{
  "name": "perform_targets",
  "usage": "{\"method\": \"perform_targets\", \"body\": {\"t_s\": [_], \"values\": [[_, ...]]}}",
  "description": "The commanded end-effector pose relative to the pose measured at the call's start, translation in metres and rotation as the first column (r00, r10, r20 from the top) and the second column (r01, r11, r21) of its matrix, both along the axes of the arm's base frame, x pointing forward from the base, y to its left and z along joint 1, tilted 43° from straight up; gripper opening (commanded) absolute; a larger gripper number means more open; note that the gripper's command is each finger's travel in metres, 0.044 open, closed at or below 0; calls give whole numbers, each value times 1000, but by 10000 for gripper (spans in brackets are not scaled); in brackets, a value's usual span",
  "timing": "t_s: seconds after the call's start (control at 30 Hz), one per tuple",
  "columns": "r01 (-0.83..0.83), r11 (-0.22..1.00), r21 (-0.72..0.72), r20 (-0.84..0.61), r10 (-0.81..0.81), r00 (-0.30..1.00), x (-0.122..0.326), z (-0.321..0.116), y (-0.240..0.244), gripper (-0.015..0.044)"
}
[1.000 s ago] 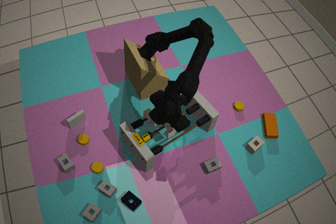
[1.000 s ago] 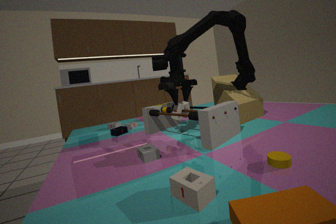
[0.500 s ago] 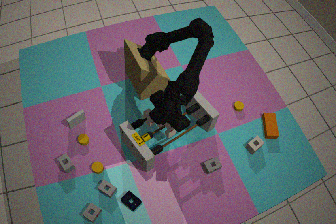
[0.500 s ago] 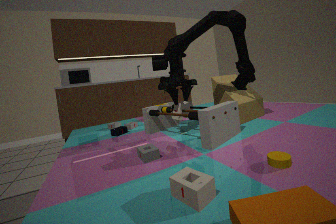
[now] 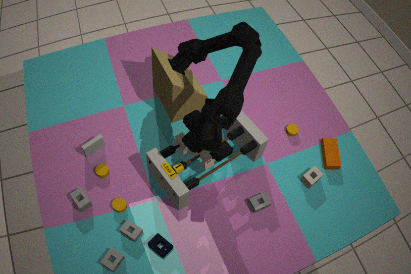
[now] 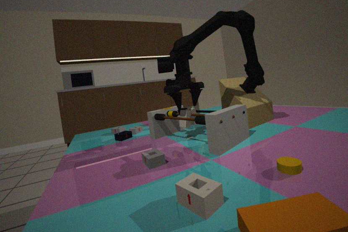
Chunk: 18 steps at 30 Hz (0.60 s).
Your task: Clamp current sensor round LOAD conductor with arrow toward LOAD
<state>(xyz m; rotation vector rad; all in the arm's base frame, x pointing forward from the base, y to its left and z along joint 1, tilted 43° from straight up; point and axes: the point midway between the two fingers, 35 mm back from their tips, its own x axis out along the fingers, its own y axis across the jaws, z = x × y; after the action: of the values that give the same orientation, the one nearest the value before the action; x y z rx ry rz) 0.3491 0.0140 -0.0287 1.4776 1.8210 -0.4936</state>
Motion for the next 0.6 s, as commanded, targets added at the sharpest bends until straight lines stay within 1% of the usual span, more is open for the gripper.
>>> {"method": "perform_targets", "body": {"t_s": [0.0, 0.07, 0.17, 0.57], "values": [[-1, 1000, 0, 3, 1, 1000, 1, 0, 0, 440], [-2, 1000, 0, -2, 2, 1000, 0, -7, 6, 440], [-5, 1000, 2, -17, 5, 1000, -4, -31, 26, 440], [-5, 1000, 3, -19, 5, 1000, -5, -39, 33, 440]]}}
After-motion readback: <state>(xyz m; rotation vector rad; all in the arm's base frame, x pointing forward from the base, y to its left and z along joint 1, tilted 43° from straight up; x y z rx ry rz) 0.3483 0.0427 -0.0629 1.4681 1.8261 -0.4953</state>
